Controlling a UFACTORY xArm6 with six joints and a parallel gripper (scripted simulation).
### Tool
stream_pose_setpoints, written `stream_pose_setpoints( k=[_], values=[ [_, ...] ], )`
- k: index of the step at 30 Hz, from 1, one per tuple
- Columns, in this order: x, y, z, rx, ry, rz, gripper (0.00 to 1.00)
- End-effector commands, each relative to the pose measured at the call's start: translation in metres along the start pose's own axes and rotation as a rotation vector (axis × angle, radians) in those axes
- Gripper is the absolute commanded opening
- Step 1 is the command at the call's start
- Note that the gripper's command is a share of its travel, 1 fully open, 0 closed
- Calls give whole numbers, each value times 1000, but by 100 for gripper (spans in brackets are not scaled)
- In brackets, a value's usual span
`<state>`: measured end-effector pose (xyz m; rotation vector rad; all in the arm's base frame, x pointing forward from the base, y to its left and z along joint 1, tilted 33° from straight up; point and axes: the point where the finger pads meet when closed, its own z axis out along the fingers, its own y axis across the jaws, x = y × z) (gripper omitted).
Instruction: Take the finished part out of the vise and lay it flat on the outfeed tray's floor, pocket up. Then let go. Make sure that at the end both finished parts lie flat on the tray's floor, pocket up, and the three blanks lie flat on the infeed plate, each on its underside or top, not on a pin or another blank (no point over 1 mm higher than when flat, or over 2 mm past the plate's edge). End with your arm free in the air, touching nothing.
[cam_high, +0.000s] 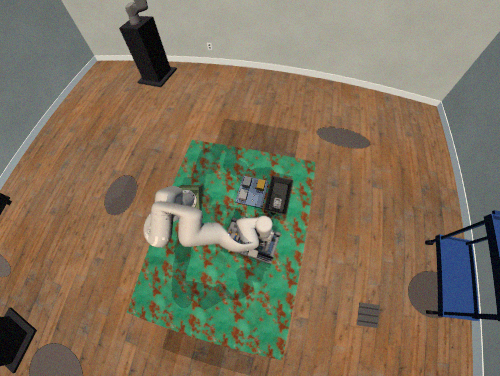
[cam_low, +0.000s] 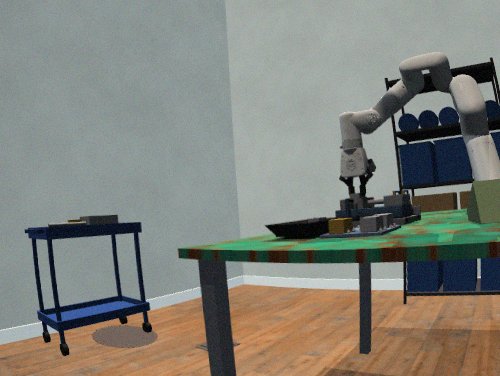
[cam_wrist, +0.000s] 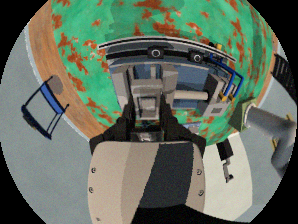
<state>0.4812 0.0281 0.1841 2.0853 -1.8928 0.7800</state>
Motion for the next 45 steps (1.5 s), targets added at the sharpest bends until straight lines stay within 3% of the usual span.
stream_pose_setpoints(
  k=[1,45],
  values=[
    [0,-1,-2,4,-1,1,0],
    [0,-1,-47,4,-1,1,0]
  ],
)
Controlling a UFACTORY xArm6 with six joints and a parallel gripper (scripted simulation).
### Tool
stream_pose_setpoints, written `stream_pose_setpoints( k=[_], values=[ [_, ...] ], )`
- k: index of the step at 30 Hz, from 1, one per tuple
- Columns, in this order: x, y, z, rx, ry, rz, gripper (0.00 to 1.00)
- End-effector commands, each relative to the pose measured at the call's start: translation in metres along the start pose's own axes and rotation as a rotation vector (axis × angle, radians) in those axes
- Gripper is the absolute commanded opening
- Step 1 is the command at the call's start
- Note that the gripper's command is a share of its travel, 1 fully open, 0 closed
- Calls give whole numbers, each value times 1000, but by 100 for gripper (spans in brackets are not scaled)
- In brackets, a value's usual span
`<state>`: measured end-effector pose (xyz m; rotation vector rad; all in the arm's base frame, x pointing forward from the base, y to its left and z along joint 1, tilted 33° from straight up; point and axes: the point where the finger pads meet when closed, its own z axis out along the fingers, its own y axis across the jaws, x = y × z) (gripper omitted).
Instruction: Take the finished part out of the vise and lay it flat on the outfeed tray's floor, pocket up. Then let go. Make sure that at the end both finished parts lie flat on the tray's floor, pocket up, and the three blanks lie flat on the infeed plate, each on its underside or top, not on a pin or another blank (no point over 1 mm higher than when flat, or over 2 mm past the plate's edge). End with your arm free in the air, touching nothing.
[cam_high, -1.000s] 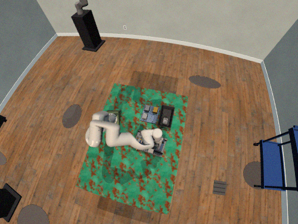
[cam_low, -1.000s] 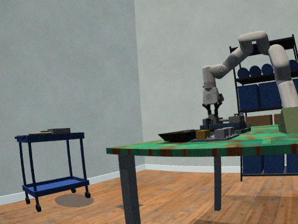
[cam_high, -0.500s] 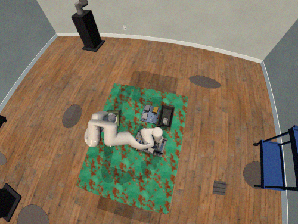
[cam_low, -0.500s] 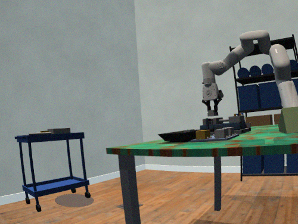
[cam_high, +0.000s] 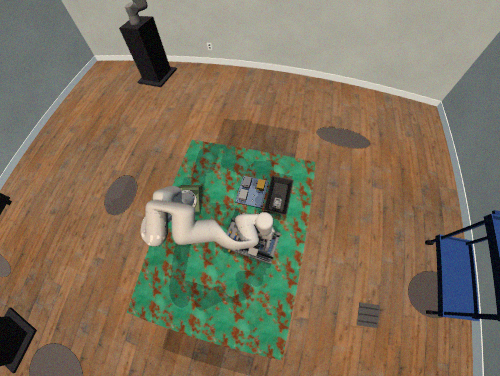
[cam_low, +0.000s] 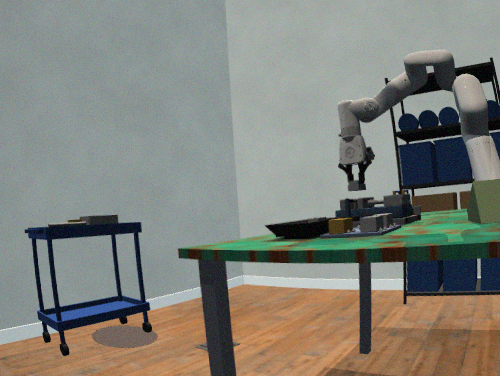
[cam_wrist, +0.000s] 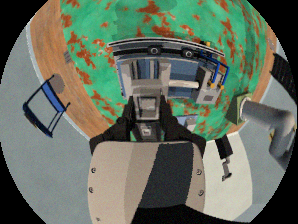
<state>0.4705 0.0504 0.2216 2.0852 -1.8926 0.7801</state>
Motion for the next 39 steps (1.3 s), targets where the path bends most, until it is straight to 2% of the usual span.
stream_pose_setpoints(
  k=[1,8,14,16,19,26,31,33,35,39],
  values=[
    [0,-1,-2,4,-1,1,0],
    [-5,-4,-3,3,-2,0,0],
    [-41,-19,-6,2,-8,-10,0],
    [-41,-19,-6,2,-8,-10,0],
    [-75,-30,-8,1,-12,-19,0],
    [-125,-40,-11,0,-16,-31,0],
    [-164,-43,-11,-1,-17,-41,0],
    [-164,-43,-11,-1,-17,-41,0],
    [-194,-43,-12,-1,-16,-48,0],
    [-221,-41,-11,-1,-15,-54,0]
  ],
)
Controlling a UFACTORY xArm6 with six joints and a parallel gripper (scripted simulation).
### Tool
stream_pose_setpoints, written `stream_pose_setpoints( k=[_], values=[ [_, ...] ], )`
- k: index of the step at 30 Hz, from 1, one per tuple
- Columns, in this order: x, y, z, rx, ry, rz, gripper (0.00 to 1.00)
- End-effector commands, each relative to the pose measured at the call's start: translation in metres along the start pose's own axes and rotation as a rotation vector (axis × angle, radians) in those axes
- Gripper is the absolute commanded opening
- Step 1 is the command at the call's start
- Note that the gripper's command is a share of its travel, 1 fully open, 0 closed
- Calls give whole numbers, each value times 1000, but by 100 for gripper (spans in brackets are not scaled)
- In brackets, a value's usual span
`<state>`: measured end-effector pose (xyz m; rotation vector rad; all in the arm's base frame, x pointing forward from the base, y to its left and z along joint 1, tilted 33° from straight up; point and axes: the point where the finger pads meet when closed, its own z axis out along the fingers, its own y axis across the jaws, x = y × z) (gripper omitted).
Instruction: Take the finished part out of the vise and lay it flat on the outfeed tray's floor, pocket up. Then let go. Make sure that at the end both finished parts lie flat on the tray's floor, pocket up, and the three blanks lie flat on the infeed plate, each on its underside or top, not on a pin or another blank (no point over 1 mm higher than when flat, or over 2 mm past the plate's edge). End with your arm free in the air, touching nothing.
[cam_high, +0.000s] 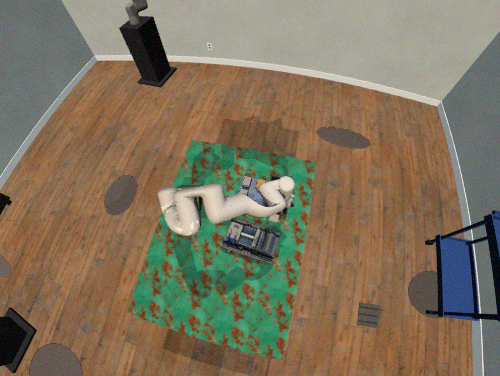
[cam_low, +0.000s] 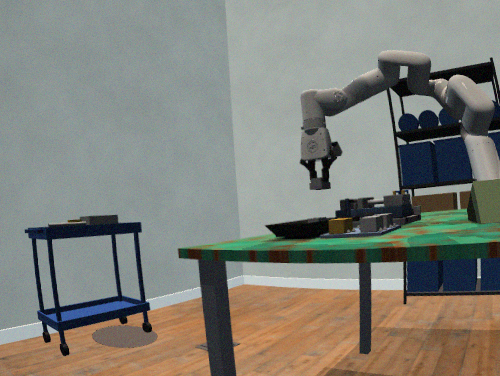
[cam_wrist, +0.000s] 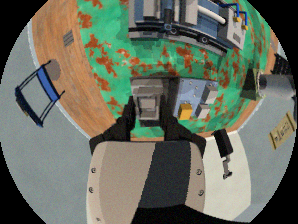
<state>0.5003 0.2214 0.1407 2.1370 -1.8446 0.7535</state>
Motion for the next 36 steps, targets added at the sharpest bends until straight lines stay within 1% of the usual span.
stream_pose_setpoints(
  k=[1,9,11,14,19,23,36],
  values=[
    [-42,-3,0,-2,3,-8,0],
    [-104,5,4,-1,8,-23,0],
    [-104,5,4,-1,8,-23,0],
    [-138,13,7,0,12,-31,0],
    [-168,23,10,2,16,-38,0],
    [-176,26,11,2,17,-40,0],
    [-176,26,11,2,18,-40,0]
  ],
)
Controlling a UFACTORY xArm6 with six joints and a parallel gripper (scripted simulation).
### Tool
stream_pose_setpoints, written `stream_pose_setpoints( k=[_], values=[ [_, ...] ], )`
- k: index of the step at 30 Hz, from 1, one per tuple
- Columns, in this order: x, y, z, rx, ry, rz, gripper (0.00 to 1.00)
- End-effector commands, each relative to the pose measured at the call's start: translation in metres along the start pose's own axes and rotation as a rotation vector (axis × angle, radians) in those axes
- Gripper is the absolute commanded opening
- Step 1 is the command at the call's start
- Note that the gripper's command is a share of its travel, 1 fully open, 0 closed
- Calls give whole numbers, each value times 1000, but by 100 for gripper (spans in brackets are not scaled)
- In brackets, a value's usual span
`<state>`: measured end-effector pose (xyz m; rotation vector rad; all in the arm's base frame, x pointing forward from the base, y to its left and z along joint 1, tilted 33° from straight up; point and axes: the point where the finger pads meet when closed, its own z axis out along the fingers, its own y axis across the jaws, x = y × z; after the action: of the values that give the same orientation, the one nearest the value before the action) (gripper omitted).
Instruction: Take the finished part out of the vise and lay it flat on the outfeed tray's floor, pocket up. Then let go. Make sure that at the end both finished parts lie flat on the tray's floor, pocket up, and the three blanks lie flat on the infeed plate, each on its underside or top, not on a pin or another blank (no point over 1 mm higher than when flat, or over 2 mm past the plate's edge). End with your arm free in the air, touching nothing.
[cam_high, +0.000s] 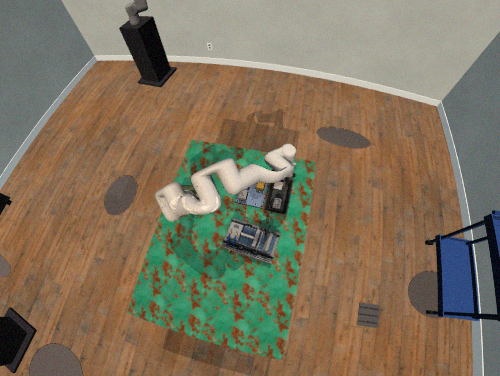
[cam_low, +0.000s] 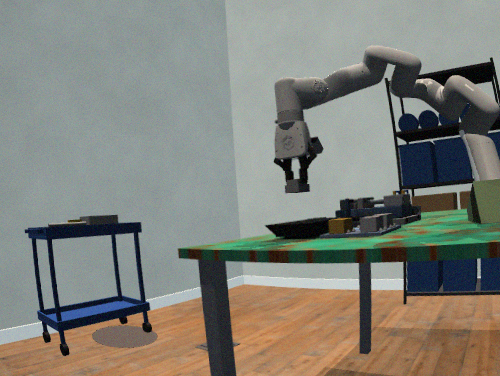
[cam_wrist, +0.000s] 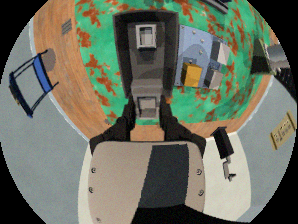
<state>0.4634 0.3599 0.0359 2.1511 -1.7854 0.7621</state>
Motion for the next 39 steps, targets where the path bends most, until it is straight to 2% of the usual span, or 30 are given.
stream_pose_setpoints(
  k=[1,26,39],
  values=[
    [-1,-1,-2,4,-3,0,0],
    [-1,-1,6,4,-3,0,0],
    [-1,-1,23,4,-3,0,0]
  ],
)
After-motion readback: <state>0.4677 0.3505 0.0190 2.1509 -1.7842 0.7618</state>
